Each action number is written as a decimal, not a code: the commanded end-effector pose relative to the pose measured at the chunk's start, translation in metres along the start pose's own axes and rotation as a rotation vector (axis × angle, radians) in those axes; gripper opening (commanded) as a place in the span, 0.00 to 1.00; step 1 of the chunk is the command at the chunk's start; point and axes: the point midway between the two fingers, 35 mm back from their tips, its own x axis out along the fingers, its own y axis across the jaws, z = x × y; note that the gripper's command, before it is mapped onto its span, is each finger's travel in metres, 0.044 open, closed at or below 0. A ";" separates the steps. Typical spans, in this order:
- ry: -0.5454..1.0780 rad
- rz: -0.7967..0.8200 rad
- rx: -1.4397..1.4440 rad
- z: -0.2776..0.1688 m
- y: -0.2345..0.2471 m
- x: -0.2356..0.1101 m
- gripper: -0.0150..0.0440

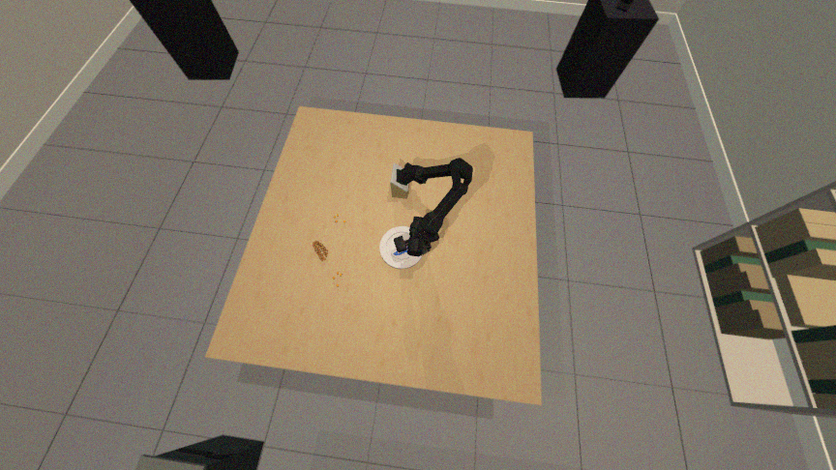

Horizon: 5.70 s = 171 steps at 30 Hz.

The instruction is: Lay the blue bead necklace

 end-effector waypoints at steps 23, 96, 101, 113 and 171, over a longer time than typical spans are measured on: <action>0.002 0.000 0.578 0.005 -0.010 -0.011 0.92; -0.002 0.003 1.572 0.013 -0.028 0.003 0.31; -0.002 0.003 1.572 0.013 -0.028 0.003 0.25; -0.002 0.003 1.572 0.013 -0.028 0.003 0.25; 0.000 0.002 1.576 0.038 -0.090 -0.001 0.25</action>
